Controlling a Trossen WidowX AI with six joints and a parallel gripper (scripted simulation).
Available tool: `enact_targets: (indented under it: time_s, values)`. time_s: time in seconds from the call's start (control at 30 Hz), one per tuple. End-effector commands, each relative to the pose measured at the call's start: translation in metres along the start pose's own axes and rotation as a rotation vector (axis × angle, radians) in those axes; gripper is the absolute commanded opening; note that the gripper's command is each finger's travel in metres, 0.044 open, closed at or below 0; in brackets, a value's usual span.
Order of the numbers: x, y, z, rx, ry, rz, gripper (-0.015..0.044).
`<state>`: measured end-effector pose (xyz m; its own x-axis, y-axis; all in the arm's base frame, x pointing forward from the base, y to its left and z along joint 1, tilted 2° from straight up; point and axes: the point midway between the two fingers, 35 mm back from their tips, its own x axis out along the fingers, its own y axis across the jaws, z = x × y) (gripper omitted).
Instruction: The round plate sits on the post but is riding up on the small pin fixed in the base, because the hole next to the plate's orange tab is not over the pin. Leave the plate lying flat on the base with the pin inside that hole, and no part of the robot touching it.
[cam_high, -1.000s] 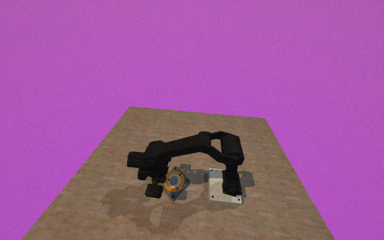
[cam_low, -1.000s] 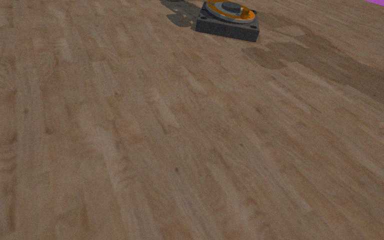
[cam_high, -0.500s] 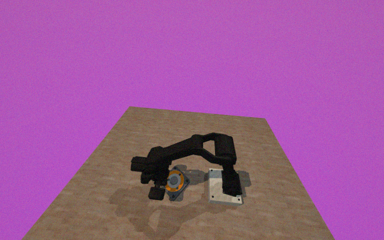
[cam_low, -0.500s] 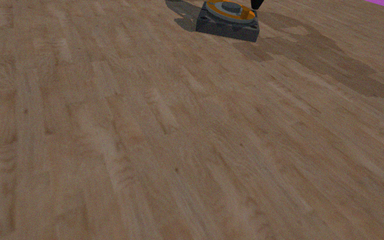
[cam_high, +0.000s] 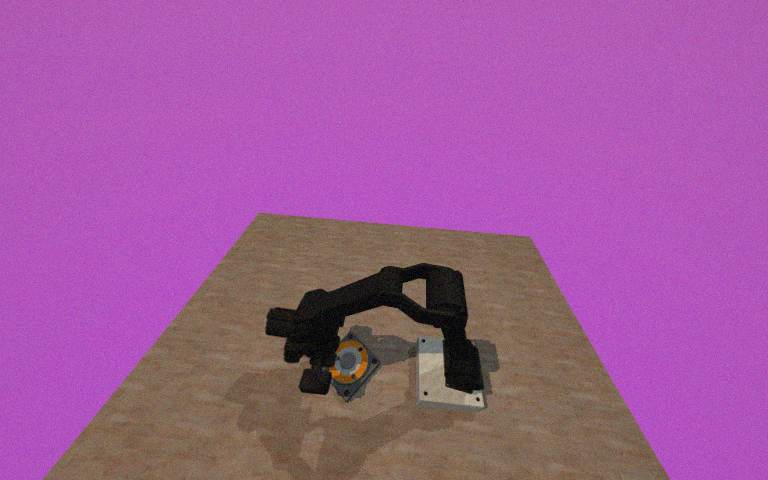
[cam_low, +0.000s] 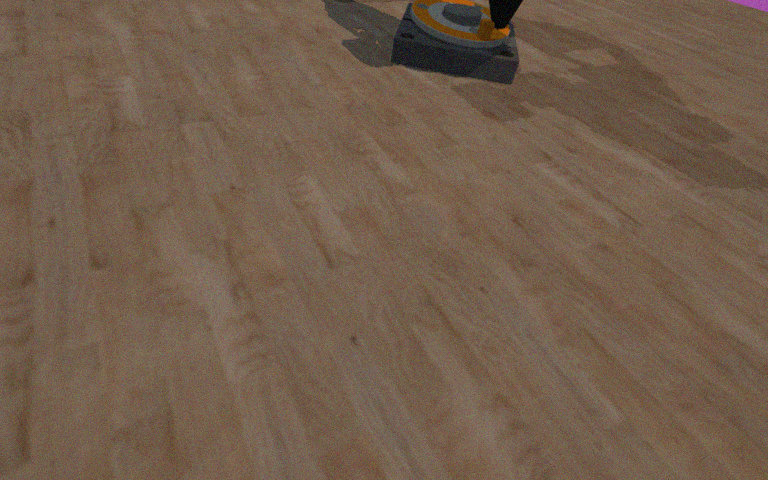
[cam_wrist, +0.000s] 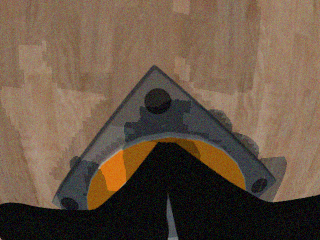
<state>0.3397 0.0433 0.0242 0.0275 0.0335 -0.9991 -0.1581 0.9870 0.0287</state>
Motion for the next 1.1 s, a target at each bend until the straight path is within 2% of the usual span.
enact_targets:
  time_s: [0.0,1.07]
  values:
    - [0.002,-0.006,0.001,-0.002,0.002,-0.004,0.0]
    - [0.002,-0.026,-0.004,-0.002,0.002,-0.005,0.0]
